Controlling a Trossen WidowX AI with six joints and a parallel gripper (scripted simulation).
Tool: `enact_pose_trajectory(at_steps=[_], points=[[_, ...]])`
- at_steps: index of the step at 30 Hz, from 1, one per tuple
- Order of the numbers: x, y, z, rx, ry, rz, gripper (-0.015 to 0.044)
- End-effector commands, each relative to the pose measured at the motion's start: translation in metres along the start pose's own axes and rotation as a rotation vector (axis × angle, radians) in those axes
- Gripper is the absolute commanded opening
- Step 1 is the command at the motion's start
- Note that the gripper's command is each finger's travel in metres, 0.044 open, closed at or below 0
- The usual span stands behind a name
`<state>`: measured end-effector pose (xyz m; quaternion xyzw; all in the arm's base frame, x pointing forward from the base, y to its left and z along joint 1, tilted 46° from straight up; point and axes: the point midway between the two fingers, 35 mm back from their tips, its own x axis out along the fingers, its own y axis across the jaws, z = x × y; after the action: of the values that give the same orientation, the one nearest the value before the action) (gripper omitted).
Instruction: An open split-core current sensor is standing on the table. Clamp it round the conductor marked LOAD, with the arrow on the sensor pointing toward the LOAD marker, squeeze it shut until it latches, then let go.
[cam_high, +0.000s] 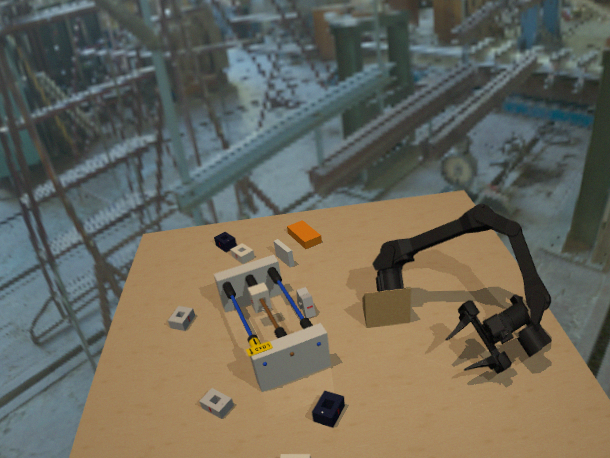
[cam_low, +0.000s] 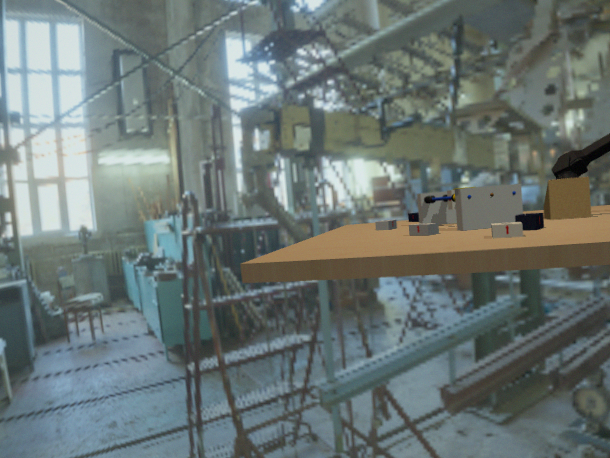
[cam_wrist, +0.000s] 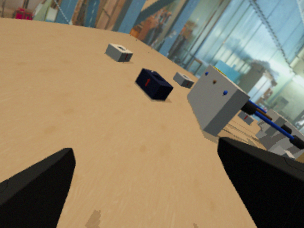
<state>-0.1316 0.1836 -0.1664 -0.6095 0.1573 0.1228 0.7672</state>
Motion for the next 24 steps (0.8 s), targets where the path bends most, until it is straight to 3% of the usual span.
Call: enact_pose_trajectory(at_steps=[1, 14, 20, 24], points=[[0.0, -0.001, 0.001, 0.006, 0.007, 0.004, 0.0426], [0.035, -0.049, 0.113, 0.316, 0.428, 0.363, 0.044], [0.074, -0.092, 0.166, 0.499, 0.521, 0.544, 0.044], [0.107, -0.133, 0.178, 0.564, 0.532, 0.571, 0.044]])
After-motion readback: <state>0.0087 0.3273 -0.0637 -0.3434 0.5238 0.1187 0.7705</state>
